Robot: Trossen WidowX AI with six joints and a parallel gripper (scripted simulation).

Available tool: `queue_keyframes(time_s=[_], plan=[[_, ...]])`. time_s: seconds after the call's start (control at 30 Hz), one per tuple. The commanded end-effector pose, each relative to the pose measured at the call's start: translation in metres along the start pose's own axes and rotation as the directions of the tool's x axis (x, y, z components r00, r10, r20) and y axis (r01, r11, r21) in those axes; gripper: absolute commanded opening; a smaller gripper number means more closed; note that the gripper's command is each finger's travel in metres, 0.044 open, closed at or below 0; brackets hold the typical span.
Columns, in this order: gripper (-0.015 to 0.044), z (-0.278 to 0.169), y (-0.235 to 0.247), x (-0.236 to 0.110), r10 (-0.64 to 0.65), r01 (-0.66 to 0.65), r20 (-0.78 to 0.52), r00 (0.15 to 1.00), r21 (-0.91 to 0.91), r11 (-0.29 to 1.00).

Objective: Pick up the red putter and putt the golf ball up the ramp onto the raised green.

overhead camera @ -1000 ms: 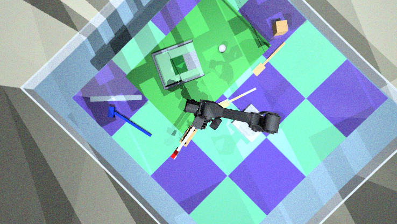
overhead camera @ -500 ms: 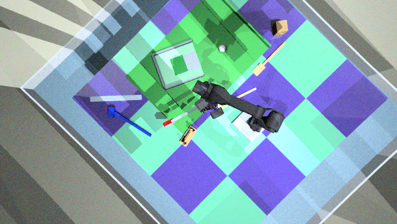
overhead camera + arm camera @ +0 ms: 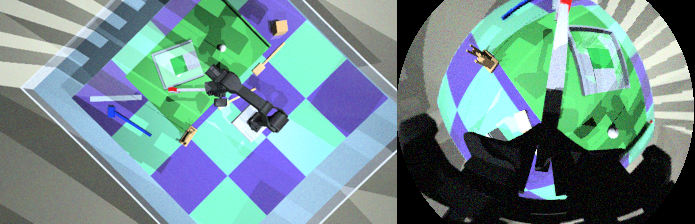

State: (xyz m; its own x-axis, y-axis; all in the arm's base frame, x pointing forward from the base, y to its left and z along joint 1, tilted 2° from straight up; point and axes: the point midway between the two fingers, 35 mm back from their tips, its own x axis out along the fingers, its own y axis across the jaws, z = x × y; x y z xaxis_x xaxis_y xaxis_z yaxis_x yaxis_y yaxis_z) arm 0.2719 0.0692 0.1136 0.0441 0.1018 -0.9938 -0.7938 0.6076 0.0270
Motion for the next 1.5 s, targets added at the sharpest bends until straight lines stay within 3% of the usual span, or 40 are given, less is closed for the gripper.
queue_keyframes(time_s=[0.0, 0.4, 0.87, 1.13, 1.47], plan=[[0.0, -0.014, -0.012, -0.005, -0.018, 0.018, -0.005, 1.0, 0.115, 0.993], [0.0, -0.067, -0.045, -0.018, -0.055, 0.072, -0.048, 0.997, 0.485, 0.872], [0.0, -0.134, -0.067, -0.033, -0.074, 0.133, -0.11, 0.991, 0.816, 0.563], [0.0, -0.17, -0.07, -0.04, -0.073, 0.161, -0.144, 0.987, 0.923, 0.35], [0.0, -0.173, -0.072, -0.024, -0.073, 0.162, -0.145, 0.987, 0.925, 0.344]])
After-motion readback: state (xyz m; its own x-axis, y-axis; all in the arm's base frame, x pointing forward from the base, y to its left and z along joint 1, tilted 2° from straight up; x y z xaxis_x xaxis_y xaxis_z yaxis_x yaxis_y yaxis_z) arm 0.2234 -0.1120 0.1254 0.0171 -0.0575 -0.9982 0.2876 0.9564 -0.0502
